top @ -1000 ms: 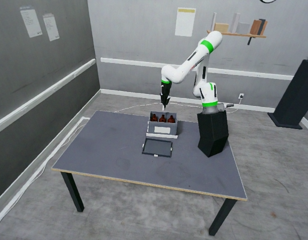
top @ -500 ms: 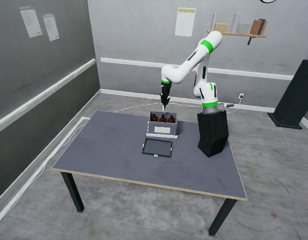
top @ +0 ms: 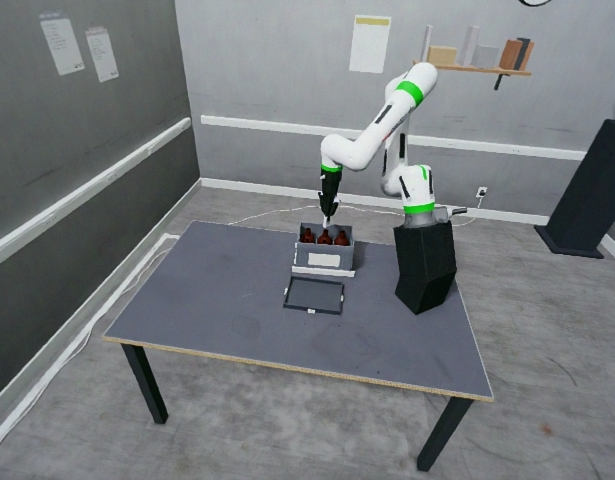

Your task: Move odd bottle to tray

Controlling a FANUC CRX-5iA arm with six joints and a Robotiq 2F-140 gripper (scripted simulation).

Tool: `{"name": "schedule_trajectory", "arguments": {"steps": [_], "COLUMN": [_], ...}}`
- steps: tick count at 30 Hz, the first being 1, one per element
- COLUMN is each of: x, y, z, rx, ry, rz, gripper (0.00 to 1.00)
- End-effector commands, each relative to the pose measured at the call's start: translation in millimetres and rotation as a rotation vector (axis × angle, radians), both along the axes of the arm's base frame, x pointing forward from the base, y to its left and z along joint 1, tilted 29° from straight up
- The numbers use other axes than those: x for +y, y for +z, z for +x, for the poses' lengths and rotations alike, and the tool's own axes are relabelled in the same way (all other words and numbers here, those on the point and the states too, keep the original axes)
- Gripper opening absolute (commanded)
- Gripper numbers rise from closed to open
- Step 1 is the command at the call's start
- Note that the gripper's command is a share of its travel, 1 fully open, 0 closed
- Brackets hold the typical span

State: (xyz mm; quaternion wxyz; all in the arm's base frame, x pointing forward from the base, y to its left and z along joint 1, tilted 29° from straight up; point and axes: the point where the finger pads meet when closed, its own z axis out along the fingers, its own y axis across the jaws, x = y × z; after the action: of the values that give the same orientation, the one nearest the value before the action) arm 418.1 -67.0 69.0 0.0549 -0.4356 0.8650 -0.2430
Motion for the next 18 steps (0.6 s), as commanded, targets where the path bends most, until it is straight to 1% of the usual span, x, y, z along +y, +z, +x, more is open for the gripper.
{"name": "schedule_trajectory", "arguments": {"steps": [1, 6, 7, 18], "x": [30.7, 33.3, 33.3, 33.3], "y": [-12.4, -13.5, -13.5, -13.5], "z": [-2.1, -2.5, -2.5, -2.5], "rx": [-0.006, -0.006, -0.006, -0.006], "ry": [-0.003, -0.003, -0.003, -0.003], "rz": [-0.007, -0.007, -0.007, -0.007], "gripper": [0.1, 0.1, 0.44, 0.44]}}
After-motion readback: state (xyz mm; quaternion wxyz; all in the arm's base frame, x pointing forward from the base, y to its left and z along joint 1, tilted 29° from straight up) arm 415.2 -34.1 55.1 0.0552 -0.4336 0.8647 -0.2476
